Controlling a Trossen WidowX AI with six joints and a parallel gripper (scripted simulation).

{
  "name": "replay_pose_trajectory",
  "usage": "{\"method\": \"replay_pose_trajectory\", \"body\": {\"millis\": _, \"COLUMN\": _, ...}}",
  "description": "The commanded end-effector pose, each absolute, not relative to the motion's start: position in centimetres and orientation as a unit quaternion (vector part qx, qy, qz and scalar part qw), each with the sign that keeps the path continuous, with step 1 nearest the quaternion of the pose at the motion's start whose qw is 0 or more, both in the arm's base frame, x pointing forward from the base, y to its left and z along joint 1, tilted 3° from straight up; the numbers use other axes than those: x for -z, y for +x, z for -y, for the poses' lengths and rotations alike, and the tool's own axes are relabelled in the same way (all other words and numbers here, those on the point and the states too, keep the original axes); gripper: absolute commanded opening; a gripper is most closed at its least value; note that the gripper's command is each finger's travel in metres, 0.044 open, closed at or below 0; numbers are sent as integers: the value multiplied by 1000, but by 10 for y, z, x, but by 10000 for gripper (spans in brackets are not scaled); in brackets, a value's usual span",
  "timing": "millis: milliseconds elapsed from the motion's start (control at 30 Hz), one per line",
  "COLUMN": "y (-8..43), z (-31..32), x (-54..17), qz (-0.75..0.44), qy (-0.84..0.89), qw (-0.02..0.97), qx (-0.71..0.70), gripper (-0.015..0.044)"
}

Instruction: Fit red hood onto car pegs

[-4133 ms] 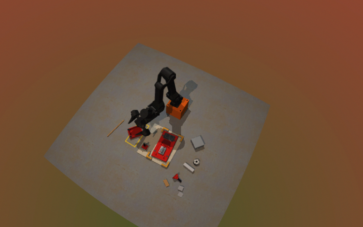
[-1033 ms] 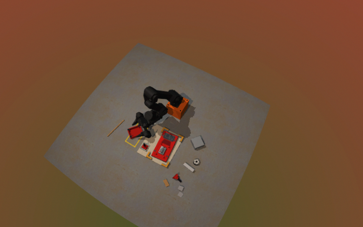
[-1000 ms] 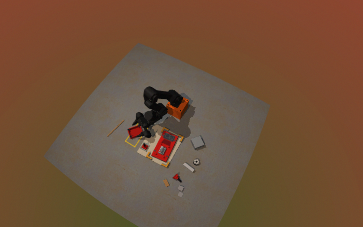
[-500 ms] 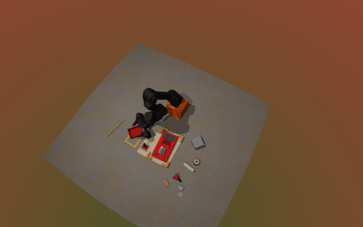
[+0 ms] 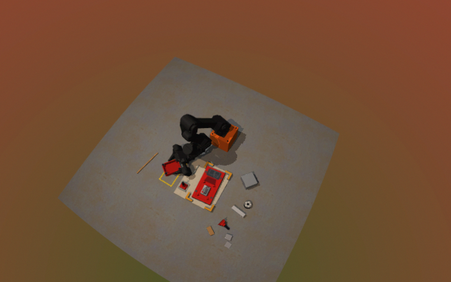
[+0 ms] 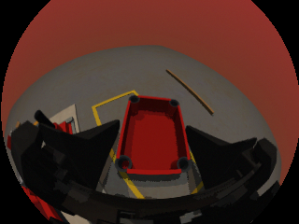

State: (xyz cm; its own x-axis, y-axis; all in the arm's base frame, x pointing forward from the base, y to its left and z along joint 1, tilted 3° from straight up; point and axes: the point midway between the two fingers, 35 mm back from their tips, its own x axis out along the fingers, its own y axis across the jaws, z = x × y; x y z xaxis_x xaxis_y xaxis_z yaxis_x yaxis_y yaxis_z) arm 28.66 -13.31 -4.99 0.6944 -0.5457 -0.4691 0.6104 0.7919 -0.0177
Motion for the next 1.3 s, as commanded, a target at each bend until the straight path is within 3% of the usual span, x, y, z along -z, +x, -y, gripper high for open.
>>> {"method": "replay_pose_trajectory", "body": {"millis": 0, "y": 287, "z": 133, "x": 50, "qz": -231, "qy": 70, "qw": 918, "qx": 315, "gripper": 309}}
{"method": "replay_pose_trajectory", "body": {"millis": 267, "y": 287, "z": 133, "x": 50, "qz": -231, "qy": 70, "qw": 918, "qx": 315, "gripper": 255}}
{"method": "replay_pose_trajectory", "body": {"millis": 600, "y": 290, "z": 133, "x": 36, "qz": -231, "qy": 70, "qw": 918, "qx": 315, "gripper": 0}}
{"method": "replay_pose_trajectory", "body": {"millis": 1267, "y": 291, "z": 132, "x": 0, "qz": -230, "qy": 70, "qw": 918, "qx": 315, "gripper": 0}}
